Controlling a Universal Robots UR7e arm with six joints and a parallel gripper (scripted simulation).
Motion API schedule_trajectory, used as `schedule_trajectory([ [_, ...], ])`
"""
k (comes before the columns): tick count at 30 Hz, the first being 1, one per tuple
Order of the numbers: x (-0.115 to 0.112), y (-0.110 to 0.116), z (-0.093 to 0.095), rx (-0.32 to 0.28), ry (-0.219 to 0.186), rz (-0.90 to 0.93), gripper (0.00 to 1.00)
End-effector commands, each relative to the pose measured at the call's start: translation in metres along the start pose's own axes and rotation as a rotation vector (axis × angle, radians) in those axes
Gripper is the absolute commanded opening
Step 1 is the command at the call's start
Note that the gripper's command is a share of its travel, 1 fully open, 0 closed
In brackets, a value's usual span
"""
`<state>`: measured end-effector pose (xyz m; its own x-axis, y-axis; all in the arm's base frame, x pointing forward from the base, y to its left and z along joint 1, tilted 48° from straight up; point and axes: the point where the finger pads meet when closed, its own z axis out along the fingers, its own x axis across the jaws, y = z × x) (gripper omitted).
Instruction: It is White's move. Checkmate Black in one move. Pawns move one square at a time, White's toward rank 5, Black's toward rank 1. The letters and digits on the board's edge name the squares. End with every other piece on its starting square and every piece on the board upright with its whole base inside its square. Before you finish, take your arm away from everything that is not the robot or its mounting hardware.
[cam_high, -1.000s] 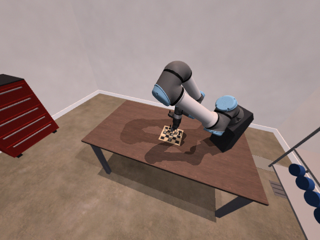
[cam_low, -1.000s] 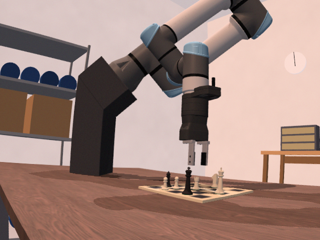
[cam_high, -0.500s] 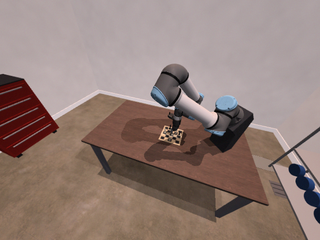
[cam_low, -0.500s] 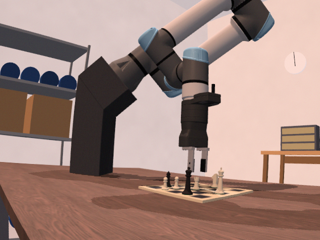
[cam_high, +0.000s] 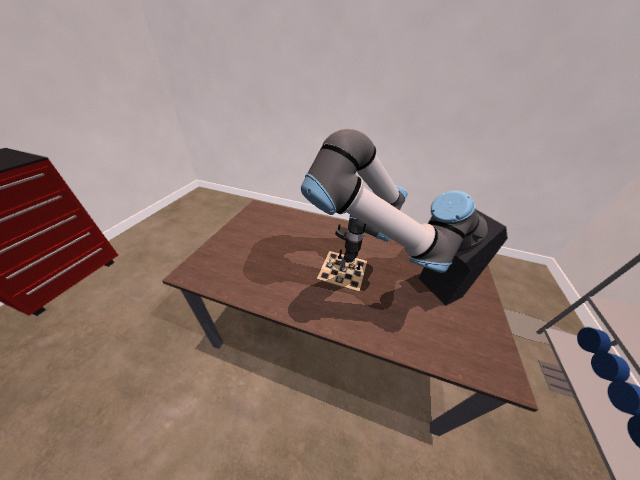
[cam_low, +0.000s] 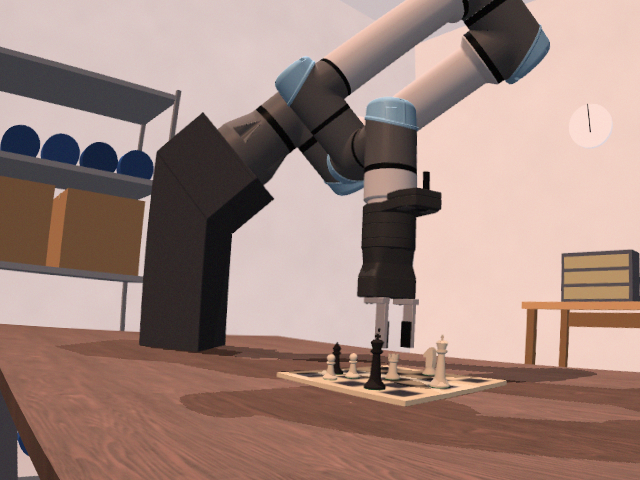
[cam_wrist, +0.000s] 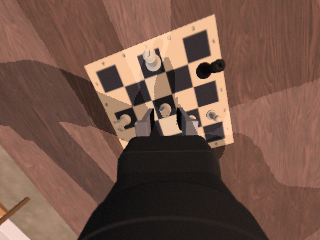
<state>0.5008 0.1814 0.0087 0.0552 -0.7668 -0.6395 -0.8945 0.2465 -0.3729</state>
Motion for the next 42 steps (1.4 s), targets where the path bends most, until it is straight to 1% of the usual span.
schedule_trajectory([
  [1, 0.0000, -0.0004, 0.0007, 0.000, 0.000, -0.001, 0.73],
  [34, -0.0001, -0.0004, 0.0012, 0.000, 0.000, -0.001, 0.73],
  [42, -0.0002, -0.0010, 0.0090, 0.000, 0.001, -0.003, 0.73],
])
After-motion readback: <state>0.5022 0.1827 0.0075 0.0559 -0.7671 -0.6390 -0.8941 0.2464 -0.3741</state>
